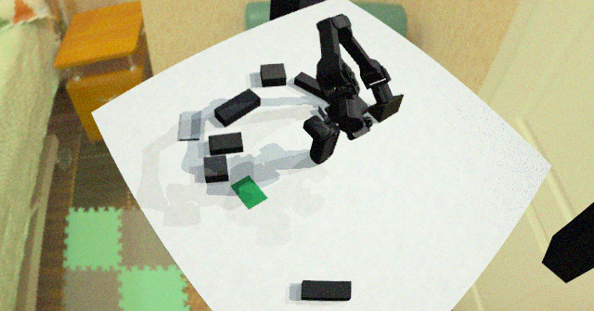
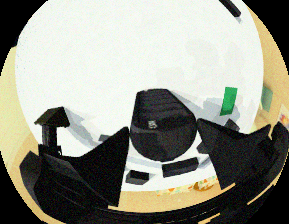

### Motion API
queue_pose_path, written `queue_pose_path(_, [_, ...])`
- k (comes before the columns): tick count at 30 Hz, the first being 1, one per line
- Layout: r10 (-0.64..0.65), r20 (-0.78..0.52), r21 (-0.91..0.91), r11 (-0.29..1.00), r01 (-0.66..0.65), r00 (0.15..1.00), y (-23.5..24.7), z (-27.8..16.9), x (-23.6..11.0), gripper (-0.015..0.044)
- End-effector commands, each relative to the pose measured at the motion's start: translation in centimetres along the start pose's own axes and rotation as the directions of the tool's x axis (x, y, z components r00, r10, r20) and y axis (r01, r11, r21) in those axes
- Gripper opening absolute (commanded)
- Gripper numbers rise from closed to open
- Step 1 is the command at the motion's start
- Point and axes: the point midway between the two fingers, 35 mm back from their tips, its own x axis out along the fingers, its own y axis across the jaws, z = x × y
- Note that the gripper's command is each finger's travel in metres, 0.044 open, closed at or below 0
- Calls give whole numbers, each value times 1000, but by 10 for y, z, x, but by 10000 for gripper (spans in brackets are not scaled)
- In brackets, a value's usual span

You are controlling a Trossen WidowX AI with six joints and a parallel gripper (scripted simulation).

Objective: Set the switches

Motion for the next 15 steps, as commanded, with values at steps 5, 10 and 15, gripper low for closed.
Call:
queue_pose_path(5, [20,26,5,1000,-20,999,0,8,4,338])
queue_pose_path(10, [19,40,5,1000,-20,999,0,12,5,338])
queue_pose_path(15, [19,52,5,1000,-20,998,0,16,5,338])
